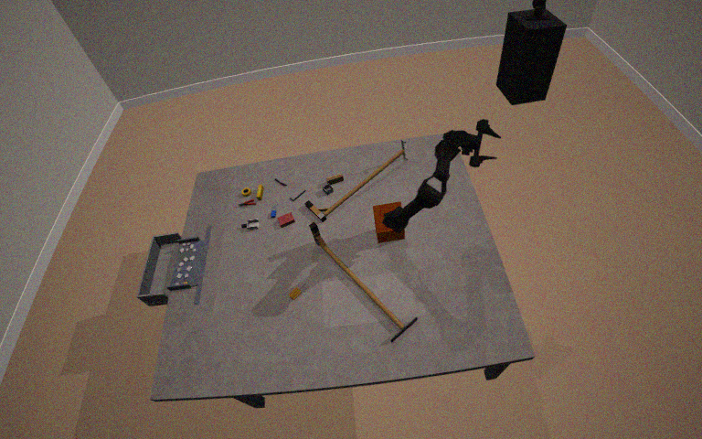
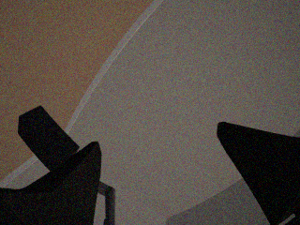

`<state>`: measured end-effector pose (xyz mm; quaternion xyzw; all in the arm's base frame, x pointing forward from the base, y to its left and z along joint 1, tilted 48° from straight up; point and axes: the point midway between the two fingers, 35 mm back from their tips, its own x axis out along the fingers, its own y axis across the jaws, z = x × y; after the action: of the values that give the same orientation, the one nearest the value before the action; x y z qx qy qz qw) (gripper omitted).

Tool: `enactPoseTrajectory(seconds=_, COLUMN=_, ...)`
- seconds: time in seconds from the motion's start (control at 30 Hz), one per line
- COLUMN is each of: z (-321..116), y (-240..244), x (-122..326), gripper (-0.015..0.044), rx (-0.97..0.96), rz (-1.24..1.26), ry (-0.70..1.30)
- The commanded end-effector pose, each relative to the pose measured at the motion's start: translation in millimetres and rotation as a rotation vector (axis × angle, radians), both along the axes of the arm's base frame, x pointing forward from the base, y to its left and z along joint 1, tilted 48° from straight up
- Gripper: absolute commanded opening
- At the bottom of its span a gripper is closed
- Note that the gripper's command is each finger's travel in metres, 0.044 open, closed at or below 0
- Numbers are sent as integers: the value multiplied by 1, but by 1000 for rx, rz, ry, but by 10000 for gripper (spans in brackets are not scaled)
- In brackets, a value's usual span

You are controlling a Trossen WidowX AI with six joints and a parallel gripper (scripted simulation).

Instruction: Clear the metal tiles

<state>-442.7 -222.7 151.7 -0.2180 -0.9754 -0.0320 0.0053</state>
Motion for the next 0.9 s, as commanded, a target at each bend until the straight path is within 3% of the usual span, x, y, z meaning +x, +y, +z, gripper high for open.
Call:
enactPoseTrajectory(seconds=0.0, z=0, y=0, x=0, gripper=426, rx=0, rz=0, ry=0)
enactPoseTrajectory(seconds=0.87, z=52, y=-61, x=-8, gripper=440, rx=-1, rz=0, ry=-1)
